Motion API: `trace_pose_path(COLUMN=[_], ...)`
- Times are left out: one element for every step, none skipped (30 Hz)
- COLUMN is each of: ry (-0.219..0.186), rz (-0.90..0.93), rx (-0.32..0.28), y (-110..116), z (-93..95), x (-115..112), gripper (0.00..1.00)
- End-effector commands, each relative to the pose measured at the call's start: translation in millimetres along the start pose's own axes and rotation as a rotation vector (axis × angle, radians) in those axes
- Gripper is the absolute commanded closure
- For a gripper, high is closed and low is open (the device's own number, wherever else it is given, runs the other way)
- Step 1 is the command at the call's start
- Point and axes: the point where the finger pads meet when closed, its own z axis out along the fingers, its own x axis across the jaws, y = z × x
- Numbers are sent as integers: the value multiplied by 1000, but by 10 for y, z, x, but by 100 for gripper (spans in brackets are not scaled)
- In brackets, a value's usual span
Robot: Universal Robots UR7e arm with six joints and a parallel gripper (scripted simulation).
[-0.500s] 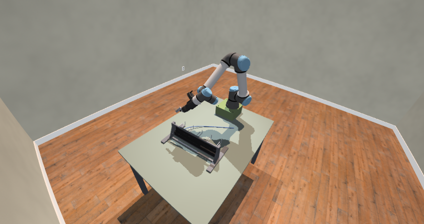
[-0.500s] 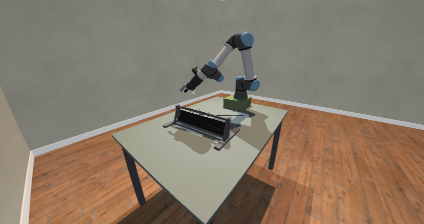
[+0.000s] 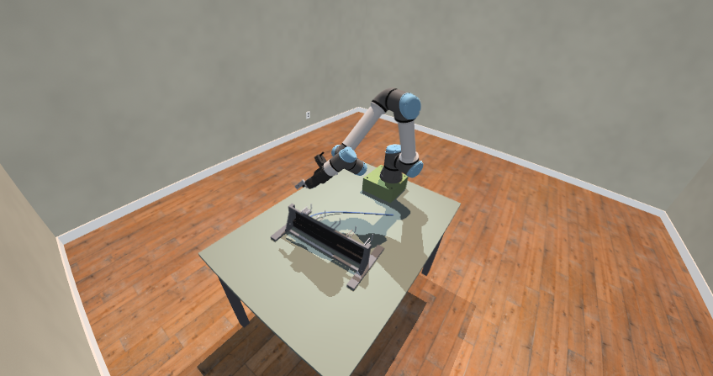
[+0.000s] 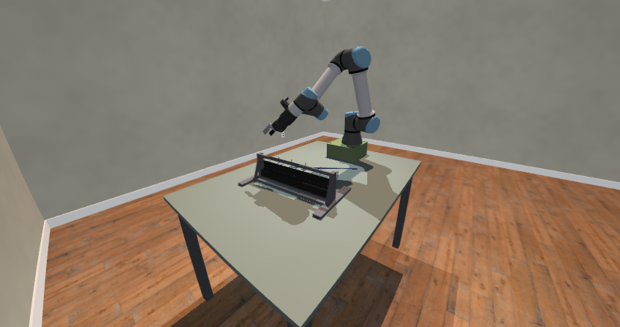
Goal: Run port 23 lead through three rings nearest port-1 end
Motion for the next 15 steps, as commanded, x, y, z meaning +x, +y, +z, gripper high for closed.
trace_pose_path(ry=[-1,-1,-1,-1,0,2,4,8,13,19,27,36,47,59,72], rz=[1,1,1,1,0,0,-2,-3,-5,-7,-10,-12,-15,-18,-21], rx=[1,1,1,0,-2,-7,-13,-22,-34,-49,-67,-88,-111,-137,-165], y=[-6,-6,-6,-3,2,13,30,53,85,124,171,227,292,365,445], z=[-5,-5,-5,-7,-11,-18,-29,-45,-67,-94,-127,-166,-211,-262,-320], x=[-5,-5,-5,-3,3,12,28,50,79,116,162,217,282,356,441], gripper=[0,0,0,0,0,0,0,0,0,0,0,0,0,0,0])
